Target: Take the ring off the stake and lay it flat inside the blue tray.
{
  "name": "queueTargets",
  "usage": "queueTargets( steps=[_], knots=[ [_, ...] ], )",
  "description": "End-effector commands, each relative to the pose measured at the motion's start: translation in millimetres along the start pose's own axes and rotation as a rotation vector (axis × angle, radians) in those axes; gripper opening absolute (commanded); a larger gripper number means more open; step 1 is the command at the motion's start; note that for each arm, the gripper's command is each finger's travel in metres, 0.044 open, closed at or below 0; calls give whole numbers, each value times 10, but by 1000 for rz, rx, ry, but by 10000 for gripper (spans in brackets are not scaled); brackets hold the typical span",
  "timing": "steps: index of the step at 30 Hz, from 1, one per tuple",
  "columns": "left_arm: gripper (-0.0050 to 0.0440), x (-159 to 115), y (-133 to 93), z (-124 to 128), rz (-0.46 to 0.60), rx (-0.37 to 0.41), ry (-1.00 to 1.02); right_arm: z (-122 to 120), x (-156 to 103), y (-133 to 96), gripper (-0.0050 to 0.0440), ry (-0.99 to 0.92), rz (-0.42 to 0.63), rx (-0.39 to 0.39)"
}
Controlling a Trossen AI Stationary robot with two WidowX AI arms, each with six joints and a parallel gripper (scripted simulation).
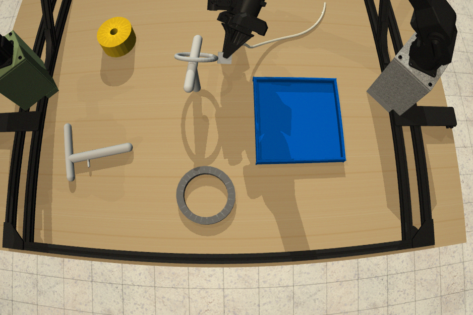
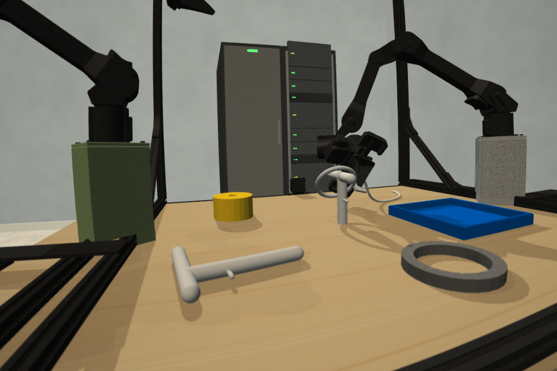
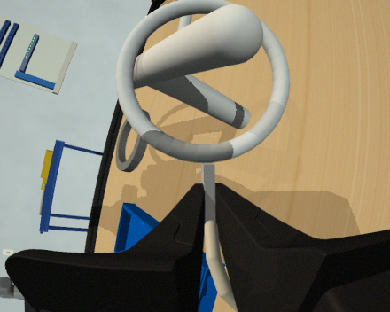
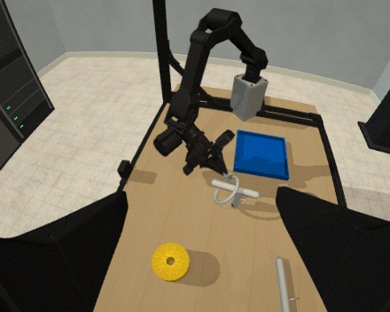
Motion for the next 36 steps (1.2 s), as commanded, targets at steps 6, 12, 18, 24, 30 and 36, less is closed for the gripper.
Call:
queueTargets(
  steps=[6, 12, 18, 24, 30, 36],
  knots=[
    [0, 1, -32, -111, -9, 54, 14, -5, -2, 1, 400, 2, 0, -5],
    [0, 12, -54, -92, -6, 34, 8, -5, -2, 1, 400, 2, 0, -5],
    [0, 32, -96, -56, -2, -2, -4, -5, -2, 1, 400, 2, 0, -5],
    [0, 42, -133, -52, -2, -2, -4, -5, -2, 1, 400, 2, 0, -5],
    [0, 44, -140, -51, -2, -2, -4, -5, -2, 1, 400, 2, 0, -5],
    [0, 59, -187, -48, -2, -2, -4, -5, -2, 1, 400, 2, 0, -5]
  ],
)
Point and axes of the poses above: on each arm, the point midway between the two fingers, 35 mm back from their tips, its own y axis out along the fingers, its own z axis across the jaws, x = y × z, the point moved 6 cm from there along -y, back along the fingers, and after that the axes turned 10 degrees about y, right-handed, at the moved point
